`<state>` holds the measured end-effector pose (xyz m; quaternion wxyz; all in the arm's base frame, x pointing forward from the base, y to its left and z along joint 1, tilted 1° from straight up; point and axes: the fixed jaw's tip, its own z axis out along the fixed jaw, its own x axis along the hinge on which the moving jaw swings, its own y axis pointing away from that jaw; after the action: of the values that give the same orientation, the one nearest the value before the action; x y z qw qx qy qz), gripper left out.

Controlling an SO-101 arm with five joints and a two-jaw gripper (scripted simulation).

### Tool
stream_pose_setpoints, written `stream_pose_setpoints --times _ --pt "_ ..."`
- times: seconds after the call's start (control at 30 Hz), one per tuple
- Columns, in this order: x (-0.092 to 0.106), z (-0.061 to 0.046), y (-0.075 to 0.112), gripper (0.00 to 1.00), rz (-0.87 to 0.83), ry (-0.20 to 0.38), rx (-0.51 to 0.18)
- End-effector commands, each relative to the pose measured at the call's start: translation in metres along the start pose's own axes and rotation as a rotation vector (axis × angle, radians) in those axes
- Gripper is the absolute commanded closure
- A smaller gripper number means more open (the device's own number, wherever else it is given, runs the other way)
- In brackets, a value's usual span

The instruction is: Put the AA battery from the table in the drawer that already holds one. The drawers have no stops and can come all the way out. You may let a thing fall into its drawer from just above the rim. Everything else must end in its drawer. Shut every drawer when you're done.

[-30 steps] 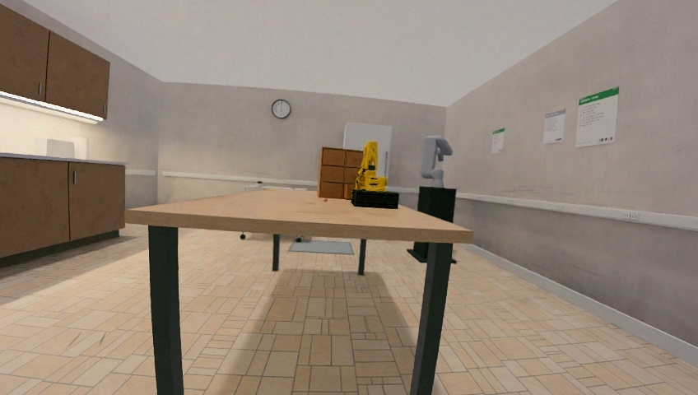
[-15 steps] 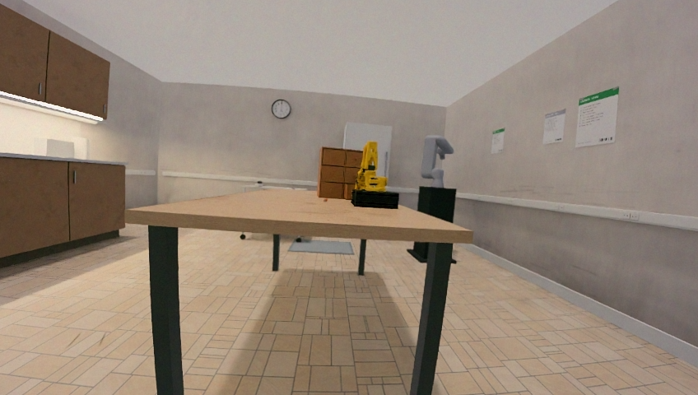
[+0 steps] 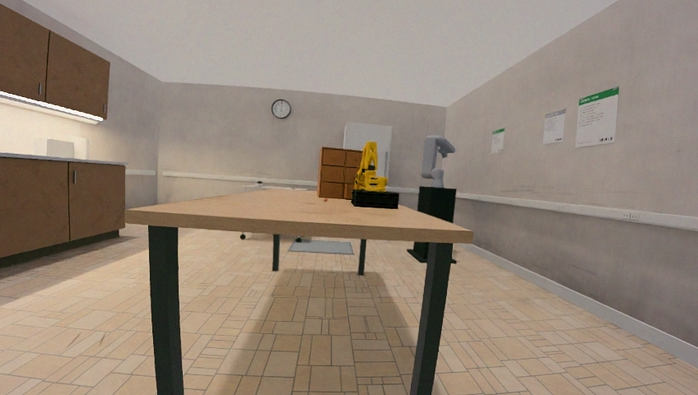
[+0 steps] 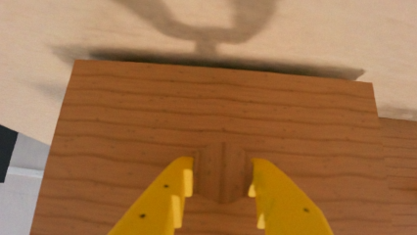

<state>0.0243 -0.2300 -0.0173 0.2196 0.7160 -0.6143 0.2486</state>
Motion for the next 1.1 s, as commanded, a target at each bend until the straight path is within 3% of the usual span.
stream_pose_setpoints --times 0.0,1.07 --pt "0.005 0.004 -0.004 1.0 -0.003 0.003 0.012" --pt "0.023 0.017 -0.003 1.0 0.002 0.003 0.008"
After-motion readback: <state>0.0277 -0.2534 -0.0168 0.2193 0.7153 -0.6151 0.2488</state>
